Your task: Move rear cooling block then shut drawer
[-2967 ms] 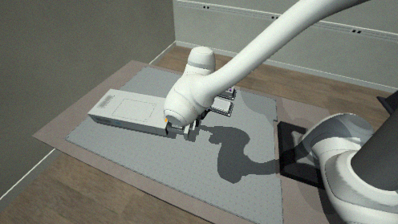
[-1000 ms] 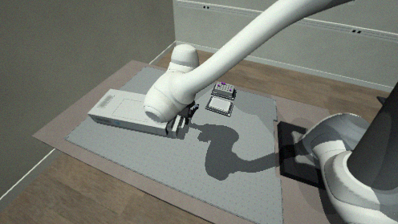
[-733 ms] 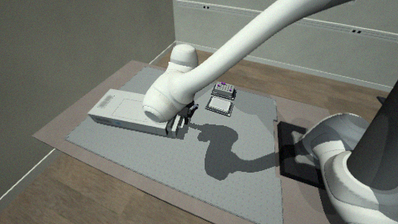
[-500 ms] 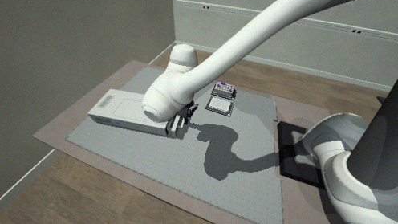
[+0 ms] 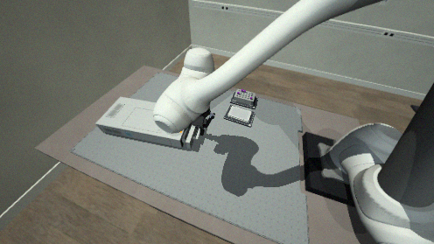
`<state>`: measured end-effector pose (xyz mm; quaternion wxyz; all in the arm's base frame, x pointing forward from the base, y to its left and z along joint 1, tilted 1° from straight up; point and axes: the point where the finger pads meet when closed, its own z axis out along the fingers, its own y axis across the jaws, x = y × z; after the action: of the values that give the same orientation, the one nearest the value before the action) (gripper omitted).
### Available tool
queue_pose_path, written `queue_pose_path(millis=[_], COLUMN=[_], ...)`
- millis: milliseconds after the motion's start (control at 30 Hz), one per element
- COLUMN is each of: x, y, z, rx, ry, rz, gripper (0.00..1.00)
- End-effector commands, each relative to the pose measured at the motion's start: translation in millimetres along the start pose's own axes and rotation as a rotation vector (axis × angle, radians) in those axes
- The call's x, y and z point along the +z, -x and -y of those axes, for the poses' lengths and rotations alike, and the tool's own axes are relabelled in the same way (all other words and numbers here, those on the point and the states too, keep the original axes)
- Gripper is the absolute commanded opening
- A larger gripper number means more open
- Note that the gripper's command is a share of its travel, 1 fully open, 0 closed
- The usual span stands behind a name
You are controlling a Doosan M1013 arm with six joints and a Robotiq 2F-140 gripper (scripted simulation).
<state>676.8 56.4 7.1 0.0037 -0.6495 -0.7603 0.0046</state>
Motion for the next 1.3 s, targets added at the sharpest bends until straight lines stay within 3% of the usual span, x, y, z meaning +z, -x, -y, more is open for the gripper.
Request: queue_pose_path(millis=[0,1267], x=[-1,-1], y=[-3,-3], z=[-2,-14], rx=[0.002,0.002], ry=[0.001,0.002], rz=[-0.003,-0.003], gripper=[0.10,0.10])
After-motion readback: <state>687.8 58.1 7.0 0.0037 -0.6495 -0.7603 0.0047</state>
